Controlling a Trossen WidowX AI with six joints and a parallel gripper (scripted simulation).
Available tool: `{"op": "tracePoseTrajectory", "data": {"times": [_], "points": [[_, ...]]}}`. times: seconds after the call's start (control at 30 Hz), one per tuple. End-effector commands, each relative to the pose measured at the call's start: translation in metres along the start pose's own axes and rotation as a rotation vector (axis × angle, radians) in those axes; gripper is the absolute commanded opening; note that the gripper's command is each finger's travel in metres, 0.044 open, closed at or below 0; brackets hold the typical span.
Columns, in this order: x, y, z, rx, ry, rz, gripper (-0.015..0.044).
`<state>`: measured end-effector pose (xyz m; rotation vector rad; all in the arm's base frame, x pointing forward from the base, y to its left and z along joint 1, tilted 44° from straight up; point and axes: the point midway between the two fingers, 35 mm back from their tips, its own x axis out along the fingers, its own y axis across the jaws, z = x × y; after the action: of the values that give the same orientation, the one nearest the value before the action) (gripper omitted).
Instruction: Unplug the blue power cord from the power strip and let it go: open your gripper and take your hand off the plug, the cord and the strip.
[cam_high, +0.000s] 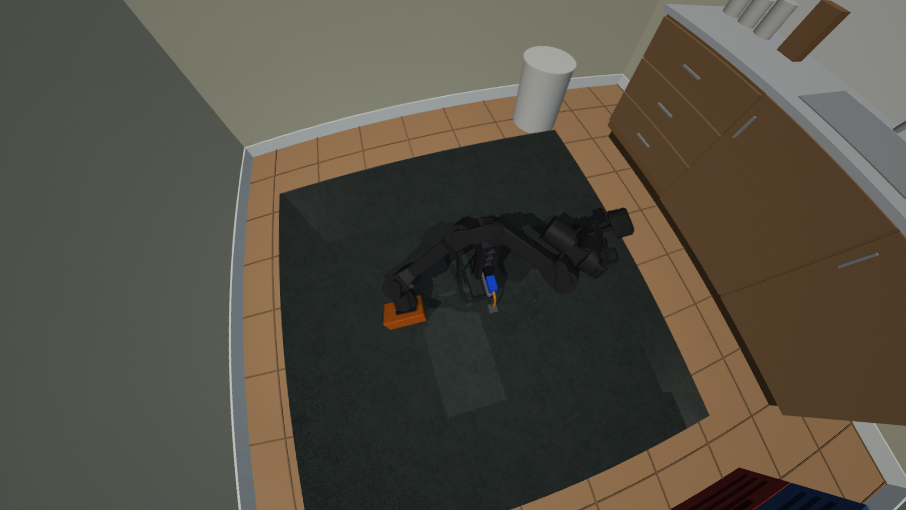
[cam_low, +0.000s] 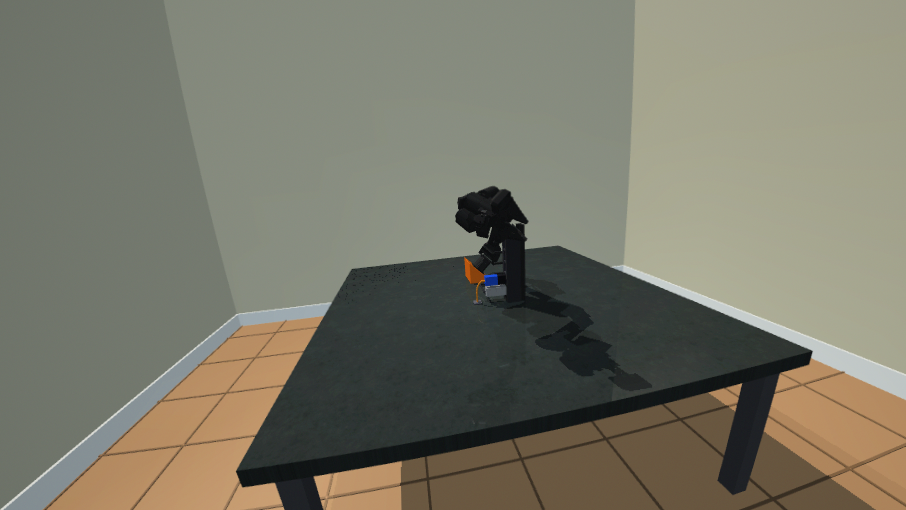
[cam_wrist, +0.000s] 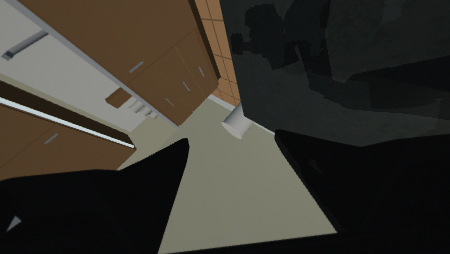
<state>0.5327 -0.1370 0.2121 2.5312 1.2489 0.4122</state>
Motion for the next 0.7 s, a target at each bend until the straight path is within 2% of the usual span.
{"op": "tracePoseTrajectory", "data": {"times": [0.0,0.1,0.27,0.33,0.47,0.67], "points": [[-0.003,0.001,0.001,0.014,-0.002,0.009,0.0374],[-0.024,0.015,0.009,0.225,-0.010,0.095,0.0295],[-0.026,0.026,0.021,0.704,0.004,0.178,0.0164],[-0.027,0.029,0.028,0.919,0.014,0.219,0.0160],[-0.033,0.033,0.053,1.532,0.058,0.352,0.0160],[-0.047,0.014,0.095,2.421,0.188,0.620,0.0160]]}}
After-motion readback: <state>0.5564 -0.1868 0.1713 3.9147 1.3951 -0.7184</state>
